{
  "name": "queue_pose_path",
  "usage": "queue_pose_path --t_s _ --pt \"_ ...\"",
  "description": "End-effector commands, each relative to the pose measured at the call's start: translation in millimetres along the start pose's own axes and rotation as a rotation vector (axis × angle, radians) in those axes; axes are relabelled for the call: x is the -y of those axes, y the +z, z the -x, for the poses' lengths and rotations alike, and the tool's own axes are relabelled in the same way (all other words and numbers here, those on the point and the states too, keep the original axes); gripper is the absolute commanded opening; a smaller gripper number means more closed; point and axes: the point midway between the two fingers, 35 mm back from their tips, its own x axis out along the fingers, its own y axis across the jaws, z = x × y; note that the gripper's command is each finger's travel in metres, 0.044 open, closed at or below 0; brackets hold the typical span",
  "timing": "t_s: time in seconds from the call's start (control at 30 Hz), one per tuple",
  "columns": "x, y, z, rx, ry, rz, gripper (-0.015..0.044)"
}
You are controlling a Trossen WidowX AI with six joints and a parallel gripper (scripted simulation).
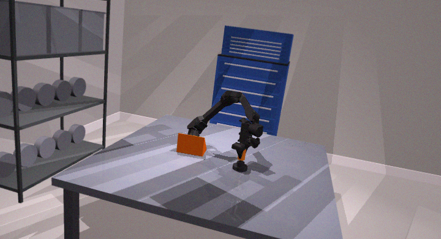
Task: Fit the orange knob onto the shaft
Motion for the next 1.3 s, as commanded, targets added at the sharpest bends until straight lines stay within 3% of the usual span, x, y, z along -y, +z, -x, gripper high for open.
queue_pose_path --t_s 0.0,1.27 --pt "0 0 6 -0.003 0.001 -0.022 0.0000" --pt "2 8 4 -0.003 0.001 -0.074 0.0000"
